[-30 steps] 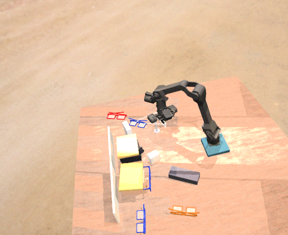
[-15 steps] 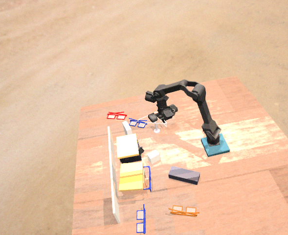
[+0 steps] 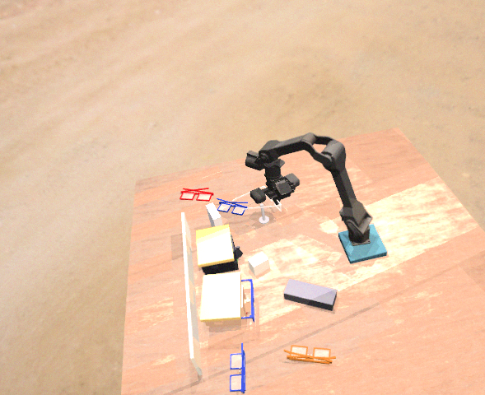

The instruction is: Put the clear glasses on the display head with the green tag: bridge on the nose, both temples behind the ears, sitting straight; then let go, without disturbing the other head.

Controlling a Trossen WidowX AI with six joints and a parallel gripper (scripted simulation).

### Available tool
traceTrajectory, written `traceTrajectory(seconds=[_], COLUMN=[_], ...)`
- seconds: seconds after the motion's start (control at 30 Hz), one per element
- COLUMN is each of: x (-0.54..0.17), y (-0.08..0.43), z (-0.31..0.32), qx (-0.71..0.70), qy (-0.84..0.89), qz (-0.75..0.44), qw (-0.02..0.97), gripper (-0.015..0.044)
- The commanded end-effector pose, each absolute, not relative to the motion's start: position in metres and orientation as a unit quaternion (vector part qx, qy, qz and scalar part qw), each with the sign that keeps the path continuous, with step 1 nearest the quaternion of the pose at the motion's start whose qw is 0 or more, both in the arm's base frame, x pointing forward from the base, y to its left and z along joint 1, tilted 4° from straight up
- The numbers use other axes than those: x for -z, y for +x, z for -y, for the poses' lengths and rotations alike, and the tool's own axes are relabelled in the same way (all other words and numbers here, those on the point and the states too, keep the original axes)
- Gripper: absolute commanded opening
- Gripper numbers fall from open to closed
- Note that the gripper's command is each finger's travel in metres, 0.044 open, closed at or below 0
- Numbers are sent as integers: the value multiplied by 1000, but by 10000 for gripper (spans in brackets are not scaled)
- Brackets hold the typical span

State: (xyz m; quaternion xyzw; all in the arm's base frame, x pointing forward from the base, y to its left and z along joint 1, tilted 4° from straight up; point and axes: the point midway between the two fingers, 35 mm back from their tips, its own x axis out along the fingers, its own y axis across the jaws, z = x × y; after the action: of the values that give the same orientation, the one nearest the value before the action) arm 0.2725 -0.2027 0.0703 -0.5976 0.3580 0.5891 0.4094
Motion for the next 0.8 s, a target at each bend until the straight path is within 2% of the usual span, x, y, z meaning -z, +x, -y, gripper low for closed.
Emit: traceTrajectory(seconds=[0.0,0.77], x=[-73,-72], y=[273,274], z=[209,226], qx=[-585,-585], qy=[-601,-601], qz=[-358,-359], qw=[409,409], gripper=[0,0])
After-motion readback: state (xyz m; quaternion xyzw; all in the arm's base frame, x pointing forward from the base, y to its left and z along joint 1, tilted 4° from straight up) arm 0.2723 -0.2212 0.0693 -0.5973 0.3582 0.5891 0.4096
